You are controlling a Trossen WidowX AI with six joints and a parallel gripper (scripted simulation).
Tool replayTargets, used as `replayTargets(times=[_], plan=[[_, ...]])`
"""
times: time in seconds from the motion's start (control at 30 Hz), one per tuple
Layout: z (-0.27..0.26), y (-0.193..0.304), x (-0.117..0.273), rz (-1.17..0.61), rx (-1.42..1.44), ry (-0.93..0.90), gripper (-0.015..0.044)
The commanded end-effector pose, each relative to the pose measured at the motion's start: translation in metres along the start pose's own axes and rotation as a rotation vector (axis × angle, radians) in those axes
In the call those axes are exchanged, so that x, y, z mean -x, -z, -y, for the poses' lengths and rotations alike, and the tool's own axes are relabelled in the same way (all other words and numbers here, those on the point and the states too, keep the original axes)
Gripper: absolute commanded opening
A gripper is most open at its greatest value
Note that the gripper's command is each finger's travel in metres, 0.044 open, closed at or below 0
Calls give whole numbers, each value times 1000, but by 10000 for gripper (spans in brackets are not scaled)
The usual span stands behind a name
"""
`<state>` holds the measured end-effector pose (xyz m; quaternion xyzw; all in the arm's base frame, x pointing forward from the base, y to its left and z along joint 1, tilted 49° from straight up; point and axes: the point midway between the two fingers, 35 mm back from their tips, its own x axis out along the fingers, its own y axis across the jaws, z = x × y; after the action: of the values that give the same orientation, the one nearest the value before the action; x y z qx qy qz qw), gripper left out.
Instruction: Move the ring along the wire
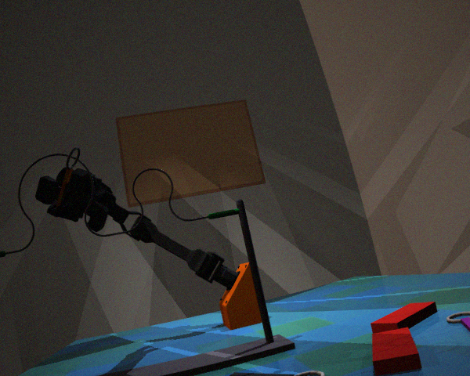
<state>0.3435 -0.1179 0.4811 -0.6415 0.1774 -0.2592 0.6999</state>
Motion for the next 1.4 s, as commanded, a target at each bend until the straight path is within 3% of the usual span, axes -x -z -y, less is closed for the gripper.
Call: replayTargets(times=[0.0, 1.37], plan=[[3, 1, 3, 12, 37, 27, -150], [17, -3, 4, 69, 479, 280, -150]])
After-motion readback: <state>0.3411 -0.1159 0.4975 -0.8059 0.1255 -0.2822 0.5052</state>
